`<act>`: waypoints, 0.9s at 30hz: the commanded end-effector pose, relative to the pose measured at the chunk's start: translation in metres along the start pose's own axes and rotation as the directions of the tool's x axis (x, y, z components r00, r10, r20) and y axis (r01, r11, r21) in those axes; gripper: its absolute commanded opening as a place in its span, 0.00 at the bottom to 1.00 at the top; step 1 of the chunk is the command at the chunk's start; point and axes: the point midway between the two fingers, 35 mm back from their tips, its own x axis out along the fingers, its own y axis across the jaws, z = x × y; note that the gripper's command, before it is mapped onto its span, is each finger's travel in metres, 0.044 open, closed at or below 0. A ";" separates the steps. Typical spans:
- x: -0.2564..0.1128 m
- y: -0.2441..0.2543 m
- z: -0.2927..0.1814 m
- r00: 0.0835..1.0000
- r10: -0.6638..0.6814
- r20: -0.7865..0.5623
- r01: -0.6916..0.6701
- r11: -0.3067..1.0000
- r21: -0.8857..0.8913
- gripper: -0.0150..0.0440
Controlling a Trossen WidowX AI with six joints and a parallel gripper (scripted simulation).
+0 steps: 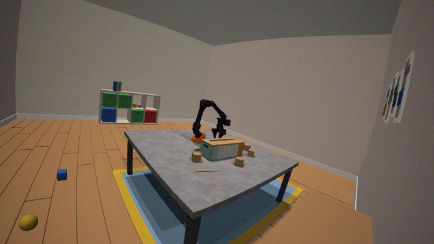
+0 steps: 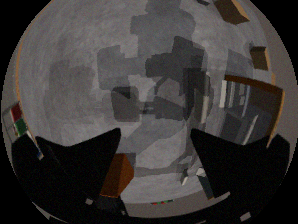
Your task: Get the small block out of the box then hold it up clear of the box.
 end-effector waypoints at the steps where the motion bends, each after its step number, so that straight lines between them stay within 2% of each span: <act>1: 0.000 -0.001 0.000 1.000 0.000 0.000 0.000 1.000 0.013 0.93; 4: -0.007 -0.011 0.000 1.000 0.001 -0.001 -0.001 0.978 0.207 0.93; 7: -0.019 -0.029 0.001 1.000 0.003 -0.001 -0.002 0.863 0.506 0.93; 10: -0.030 -0.047 -0.001 1.000 0.004 -0.002 -0.001 0.658 0.753 0.93; 14: -0.044 -0.072 -0.007 1.000 0.010 0.000 -0.003 0.281 0.960 0.93; 17: -0.053 -0.090 -0.014 1.000 0.015 0.001 0.000 -0.041 0.999 0.93; 21: -0.065 -0.117 -0.029 1.000 0.022 0.006 0.004 -0.436 0.900 0.93; 27: -0.071 -0.139 -0.046 1.000 0.026 0.015 0.006 -0.637 0.771 0.93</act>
